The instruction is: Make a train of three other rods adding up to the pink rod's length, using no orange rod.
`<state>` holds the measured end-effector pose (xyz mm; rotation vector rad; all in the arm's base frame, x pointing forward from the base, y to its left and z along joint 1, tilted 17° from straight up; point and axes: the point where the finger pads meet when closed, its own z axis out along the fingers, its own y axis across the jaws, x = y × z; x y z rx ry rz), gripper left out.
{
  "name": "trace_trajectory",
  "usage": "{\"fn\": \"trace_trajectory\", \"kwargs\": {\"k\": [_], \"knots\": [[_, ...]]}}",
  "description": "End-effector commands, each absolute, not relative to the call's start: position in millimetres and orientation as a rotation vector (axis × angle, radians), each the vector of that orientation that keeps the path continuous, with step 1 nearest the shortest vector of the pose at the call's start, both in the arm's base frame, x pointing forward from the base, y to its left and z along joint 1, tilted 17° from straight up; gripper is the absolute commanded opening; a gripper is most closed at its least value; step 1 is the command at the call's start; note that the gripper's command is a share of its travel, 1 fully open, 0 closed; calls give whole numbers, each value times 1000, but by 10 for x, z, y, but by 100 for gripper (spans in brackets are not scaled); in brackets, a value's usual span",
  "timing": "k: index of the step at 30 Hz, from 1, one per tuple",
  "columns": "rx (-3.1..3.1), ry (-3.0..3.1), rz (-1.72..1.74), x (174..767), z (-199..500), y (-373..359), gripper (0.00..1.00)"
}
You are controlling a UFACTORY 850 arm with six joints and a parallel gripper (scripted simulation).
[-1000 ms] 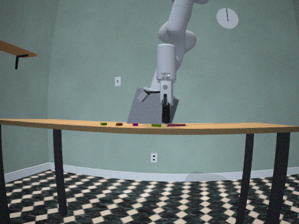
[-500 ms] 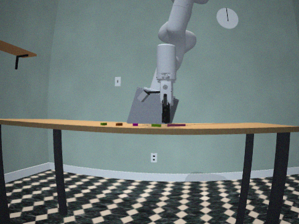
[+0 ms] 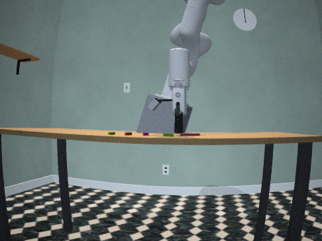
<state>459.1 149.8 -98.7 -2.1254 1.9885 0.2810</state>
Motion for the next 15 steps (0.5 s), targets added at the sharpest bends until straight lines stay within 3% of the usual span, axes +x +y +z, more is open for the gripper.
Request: {"fn": "trace_trajectory", "kwargs": {"k": [1,15], "knots": [[-2125,1988,280,4598,-991,1500,4],[-2125,1988,280,4599,-1059,1520,4]]}}
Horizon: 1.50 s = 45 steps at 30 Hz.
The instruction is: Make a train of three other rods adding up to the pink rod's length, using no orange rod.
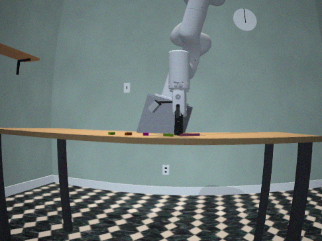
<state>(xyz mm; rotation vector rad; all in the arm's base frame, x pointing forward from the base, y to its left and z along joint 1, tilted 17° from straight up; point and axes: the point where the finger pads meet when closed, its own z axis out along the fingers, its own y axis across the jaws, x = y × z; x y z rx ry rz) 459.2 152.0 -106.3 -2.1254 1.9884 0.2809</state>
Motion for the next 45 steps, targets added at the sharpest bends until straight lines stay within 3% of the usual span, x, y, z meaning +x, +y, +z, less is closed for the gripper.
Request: {"fn": "trace_trajectory", "kwargs": {"k": [1,33,45], "knots": [[-2125,1988,280,4599,-1059,1520,4],[-2125,1988,280,4599,-1059,1520,4],[-2125,1988,280,4599,-1059,1520,20]]}}
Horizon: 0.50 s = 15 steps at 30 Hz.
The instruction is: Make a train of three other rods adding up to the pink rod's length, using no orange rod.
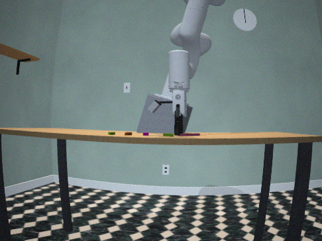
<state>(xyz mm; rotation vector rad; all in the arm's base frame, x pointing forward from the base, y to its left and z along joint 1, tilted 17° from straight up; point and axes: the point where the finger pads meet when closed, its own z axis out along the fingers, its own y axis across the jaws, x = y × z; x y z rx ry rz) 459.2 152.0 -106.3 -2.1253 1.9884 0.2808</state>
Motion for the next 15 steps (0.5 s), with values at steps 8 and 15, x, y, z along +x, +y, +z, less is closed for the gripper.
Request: {"fn": "trace_trajectory", "kwargs": {"k": [8,15], "knots": [[-2125,1988,280,4599,-1059,1520,24],[-2125,1988,280,4599,-1056,1519,24]]}}
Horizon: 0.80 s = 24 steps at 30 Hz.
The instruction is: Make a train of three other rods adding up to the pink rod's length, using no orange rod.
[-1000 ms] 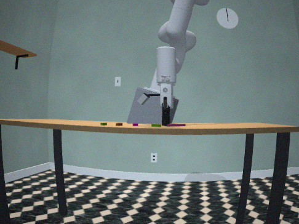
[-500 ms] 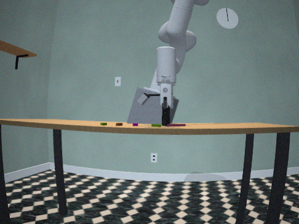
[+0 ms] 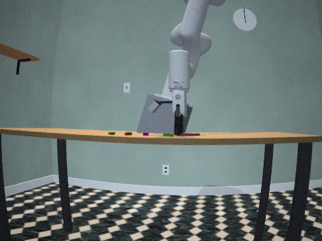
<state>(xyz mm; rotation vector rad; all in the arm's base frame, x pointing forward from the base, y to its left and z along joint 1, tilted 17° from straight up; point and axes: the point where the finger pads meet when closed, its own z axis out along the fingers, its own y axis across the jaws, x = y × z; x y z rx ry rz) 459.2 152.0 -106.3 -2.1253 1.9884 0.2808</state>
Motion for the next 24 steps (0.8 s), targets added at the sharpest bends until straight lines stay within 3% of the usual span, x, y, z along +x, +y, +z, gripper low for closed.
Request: {"fn": "trace_trajectory", "kwargs": {"k": [1,24], "knots": [[-2125,1988,280,4599,-1049,1517,24],[-2125,1988,280,4591,-238,1275,24]]}}
